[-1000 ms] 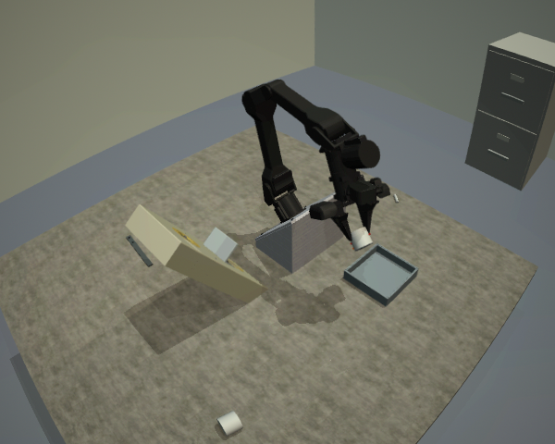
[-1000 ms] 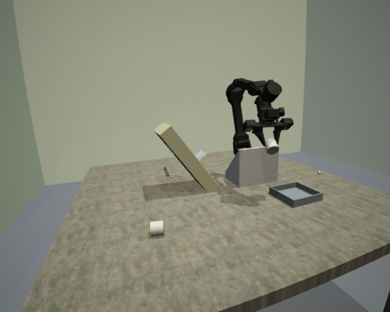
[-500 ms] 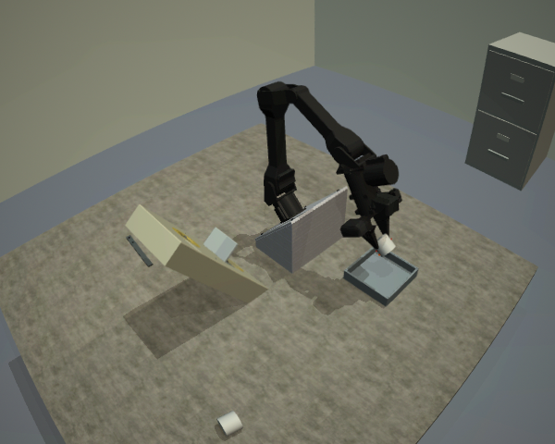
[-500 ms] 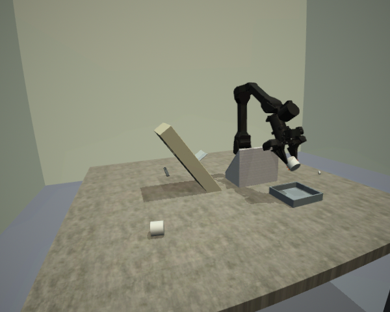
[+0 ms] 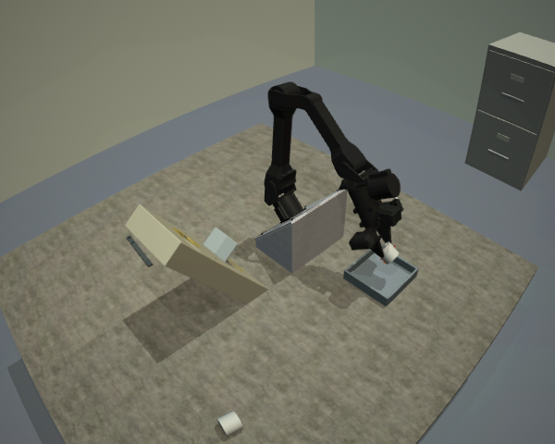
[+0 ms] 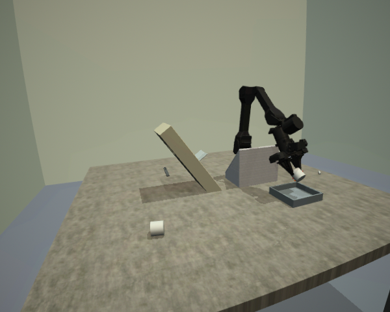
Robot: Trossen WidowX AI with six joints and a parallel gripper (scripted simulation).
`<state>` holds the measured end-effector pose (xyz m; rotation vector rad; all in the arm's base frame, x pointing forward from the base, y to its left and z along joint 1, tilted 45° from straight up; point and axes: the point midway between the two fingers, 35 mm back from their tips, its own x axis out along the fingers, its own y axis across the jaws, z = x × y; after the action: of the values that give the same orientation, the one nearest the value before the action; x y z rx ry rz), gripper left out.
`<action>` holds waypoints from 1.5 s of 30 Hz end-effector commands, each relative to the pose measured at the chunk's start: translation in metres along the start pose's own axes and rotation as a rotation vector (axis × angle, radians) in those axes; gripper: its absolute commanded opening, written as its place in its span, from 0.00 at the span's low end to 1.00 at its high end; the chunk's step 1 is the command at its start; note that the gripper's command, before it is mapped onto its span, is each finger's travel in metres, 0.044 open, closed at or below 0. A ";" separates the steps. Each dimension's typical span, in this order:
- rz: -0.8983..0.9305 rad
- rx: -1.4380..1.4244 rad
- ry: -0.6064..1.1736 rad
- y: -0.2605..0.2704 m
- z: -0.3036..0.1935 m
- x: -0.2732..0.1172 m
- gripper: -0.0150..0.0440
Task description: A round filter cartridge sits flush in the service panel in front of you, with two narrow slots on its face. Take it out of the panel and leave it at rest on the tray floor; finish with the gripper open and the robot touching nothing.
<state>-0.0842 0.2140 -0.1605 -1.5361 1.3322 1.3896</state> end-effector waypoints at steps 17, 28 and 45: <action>0.001 0.001 0.027 0.000 -0.033 0.041 0.61; 0.001 0.001 0.027 0.000 -0.031 0.039 1.00; 0.005 0.005 0.012 0.001 0.003 -0.012 1.00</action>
<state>-0.0852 0.2217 -0.1491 -1.5371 1.3419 1.3861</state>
